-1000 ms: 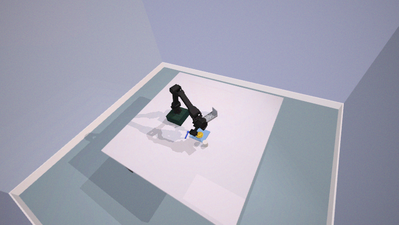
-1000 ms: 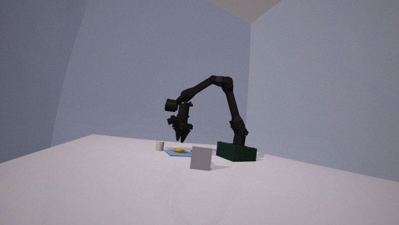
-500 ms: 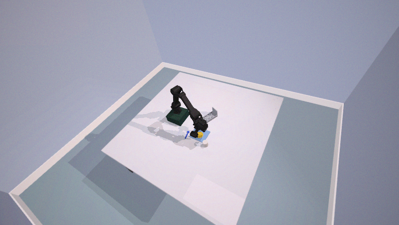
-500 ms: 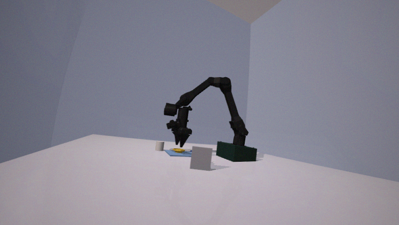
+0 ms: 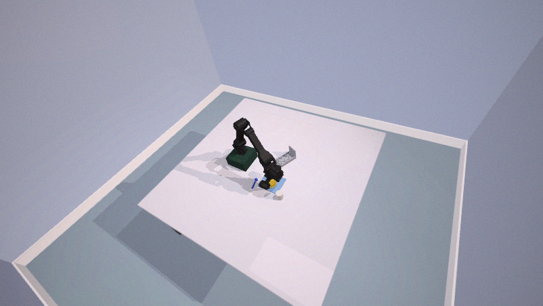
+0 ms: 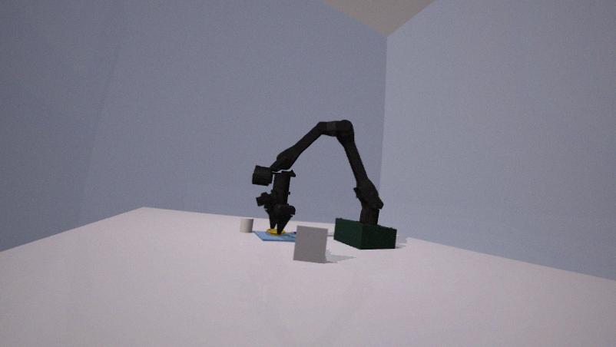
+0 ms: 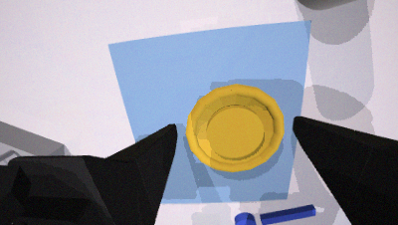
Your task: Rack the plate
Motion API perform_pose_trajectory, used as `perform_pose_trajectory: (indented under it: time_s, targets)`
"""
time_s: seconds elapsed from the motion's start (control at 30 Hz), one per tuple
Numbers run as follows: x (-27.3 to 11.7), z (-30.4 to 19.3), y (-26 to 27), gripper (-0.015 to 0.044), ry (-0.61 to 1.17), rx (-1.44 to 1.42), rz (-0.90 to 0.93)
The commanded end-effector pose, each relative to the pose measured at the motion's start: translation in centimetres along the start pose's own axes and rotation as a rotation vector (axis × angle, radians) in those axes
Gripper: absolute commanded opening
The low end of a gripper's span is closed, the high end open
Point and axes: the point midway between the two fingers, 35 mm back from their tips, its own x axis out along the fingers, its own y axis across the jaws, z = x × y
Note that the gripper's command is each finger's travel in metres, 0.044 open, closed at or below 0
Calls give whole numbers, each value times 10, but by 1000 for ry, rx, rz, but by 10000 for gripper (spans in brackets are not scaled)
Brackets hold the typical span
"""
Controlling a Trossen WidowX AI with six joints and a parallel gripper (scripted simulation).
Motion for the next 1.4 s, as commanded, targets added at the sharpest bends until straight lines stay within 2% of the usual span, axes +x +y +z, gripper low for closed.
perform_pose_trajectory:
  time_s: [0.0,0.03,0.1,0.3,0.67,0.77,1.03,1.37]
  targets:
    - [8,-3,0,400,9,2,-1]
    - [8,-3,0,400,9,2,-1]
    - [8,-3,0,364,9,2,-1]
    - [8,-3,0,364,9,2,-1]
    - [8,-3,0,291,9,2,-1]
    - [4,-2,0,212,8,2,-1]
    - [-40,8,-3,2,8,2,-1]
    - [-97,11,-4,0,7,2,-1]
